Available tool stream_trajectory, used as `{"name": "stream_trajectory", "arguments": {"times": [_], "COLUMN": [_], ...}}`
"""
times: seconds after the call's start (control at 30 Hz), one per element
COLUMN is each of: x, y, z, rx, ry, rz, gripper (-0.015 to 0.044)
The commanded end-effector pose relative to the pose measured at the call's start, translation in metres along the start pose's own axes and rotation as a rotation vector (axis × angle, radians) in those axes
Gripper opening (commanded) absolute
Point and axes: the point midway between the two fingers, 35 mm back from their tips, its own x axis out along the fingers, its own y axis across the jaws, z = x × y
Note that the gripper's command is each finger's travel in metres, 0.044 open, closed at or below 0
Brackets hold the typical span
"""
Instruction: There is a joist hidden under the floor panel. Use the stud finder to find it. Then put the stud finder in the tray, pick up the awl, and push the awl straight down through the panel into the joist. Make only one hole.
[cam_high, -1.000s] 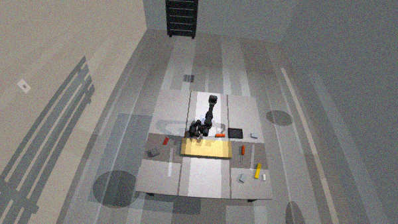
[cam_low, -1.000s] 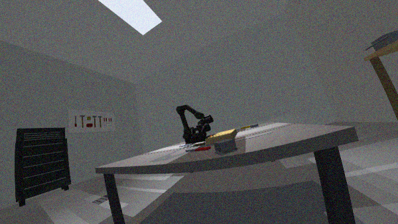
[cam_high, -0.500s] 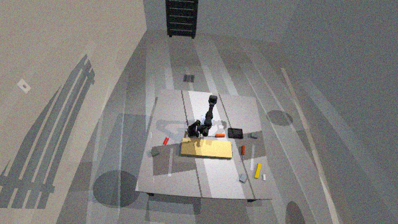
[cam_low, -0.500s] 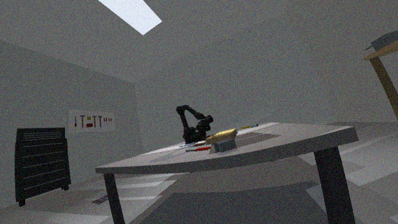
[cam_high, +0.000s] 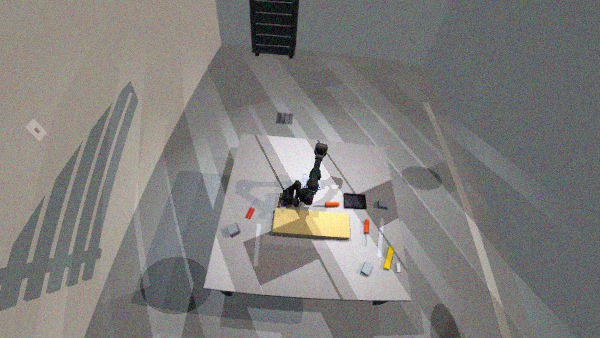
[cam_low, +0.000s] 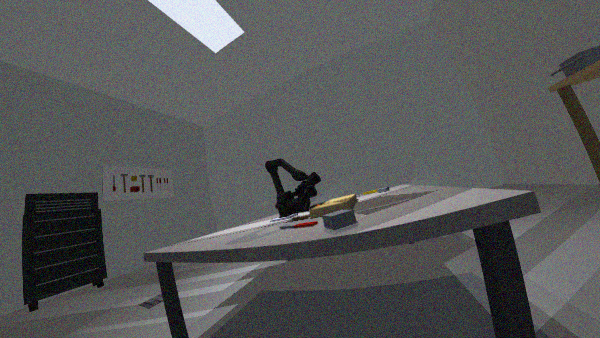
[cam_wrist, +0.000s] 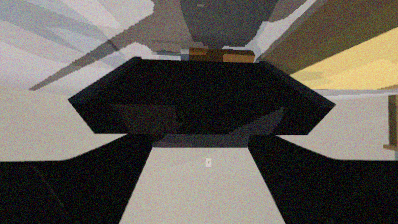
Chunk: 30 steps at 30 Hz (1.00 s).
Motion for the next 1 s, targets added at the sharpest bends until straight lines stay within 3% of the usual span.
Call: {"name": "stream_trajectory", "arguments": {"times": [0.0,0.97], "x": [0.002,0.009], "y": [0.000,0.019], "z": [0.003,0.018], "rx": [0.001,-0.005], "ry": [0.009,0.000], "rz": [0.002,0.004], "gripper": [0.0000,0.0000]}}
